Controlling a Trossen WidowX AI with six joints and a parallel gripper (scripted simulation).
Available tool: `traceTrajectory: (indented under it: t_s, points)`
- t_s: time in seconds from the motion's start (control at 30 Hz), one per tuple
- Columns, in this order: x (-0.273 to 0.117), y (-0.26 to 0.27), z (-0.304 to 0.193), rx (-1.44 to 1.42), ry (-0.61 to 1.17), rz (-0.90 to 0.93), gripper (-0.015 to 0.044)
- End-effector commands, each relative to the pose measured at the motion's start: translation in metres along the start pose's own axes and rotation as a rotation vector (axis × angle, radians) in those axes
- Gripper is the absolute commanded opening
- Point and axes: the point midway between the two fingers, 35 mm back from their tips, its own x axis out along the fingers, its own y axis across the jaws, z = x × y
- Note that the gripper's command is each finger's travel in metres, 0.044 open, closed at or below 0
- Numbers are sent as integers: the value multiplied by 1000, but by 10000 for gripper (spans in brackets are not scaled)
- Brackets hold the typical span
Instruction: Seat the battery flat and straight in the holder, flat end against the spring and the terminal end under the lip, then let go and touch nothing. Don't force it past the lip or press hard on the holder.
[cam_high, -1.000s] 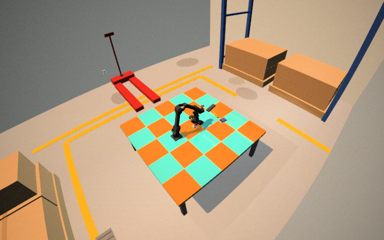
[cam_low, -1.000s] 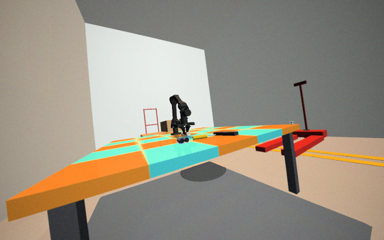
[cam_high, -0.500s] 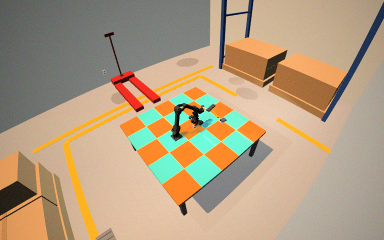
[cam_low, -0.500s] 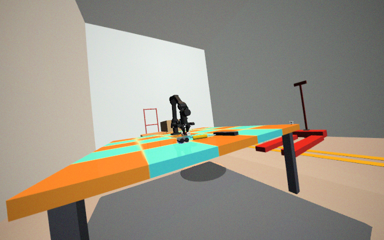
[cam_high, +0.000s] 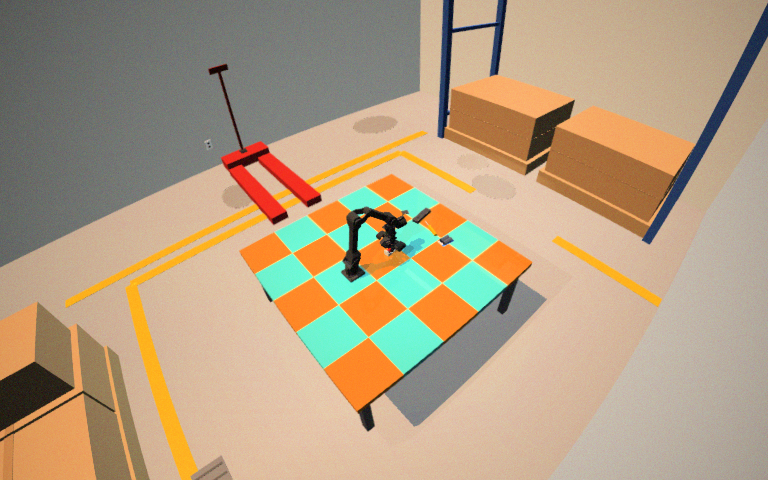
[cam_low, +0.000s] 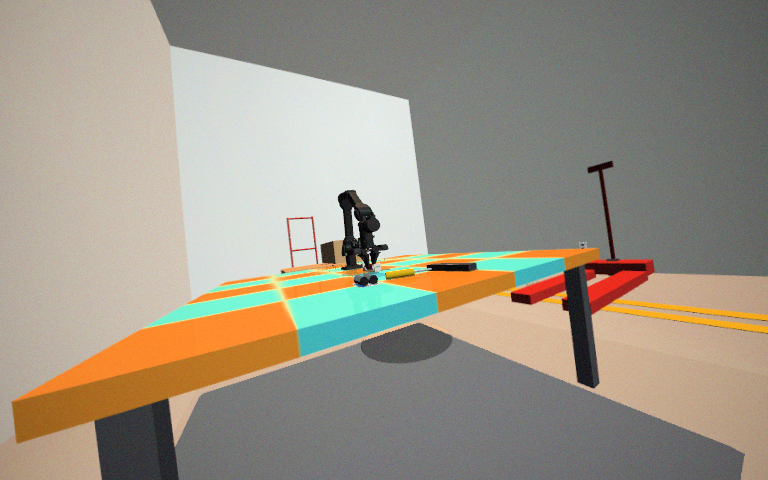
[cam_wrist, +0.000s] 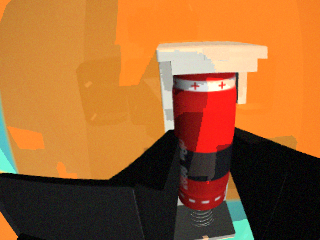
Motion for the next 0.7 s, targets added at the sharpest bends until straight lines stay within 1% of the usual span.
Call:
traceTrajectory:
  t_s: [0.0, 0.3, 0.43, 0.67]
  points:
    - [0, -1, 1, -7, 1, 0, 84]
    - [0, -1, 1, -7, 2, 0, 84]
    - [0, -1, 1, -7, 2, 0, 186]
    - [-8, -1, 1, -4, 2, 1, 186]
